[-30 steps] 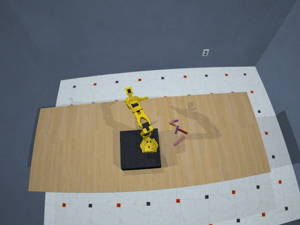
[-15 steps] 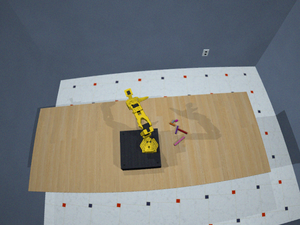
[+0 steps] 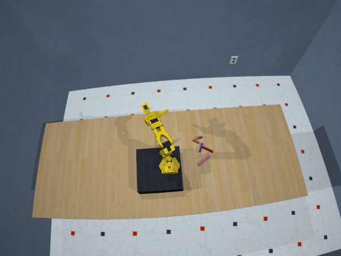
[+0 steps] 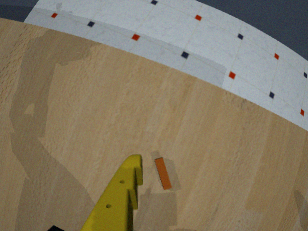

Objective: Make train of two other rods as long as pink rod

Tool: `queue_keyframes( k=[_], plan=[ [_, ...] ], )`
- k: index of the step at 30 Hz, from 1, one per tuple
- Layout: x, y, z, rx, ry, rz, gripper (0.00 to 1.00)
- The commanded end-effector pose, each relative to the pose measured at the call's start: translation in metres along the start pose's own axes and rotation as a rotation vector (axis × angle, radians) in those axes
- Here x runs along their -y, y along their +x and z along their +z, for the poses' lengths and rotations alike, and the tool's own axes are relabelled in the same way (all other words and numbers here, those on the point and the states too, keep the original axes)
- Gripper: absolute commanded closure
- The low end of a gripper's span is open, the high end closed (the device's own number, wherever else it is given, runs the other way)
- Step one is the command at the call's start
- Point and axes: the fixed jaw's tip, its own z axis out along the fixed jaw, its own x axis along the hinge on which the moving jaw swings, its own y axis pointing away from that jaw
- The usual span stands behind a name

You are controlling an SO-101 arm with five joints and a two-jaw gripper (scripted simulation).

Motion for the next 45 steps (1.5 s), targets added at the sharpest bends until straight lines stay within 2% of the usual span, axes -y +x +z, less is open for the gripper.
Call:
queue_keyframes(
  k=[1,11,14,28,31,45],
  plan=[
    [0.000,0.004,-0.003,-0.017,-0.002,-0.034,0.00],
    [-0.001,0.016,-0.007,-0.072,-0.010,-0.127,0.00],
    [-0.001,0.012,-0.006,-0.063,-0.008,-0.120,0.00],
    [-0.001,0.027,-0.012,-0.129,-0.025,-0.251,0.00],
    [-0.001,0.024,-0.011,-0.120,-0.023,-0.244,0.00],
    [-0.001,0.037,-0.017,-0.176,-0.045,-0.374,0.00]
  ],
)
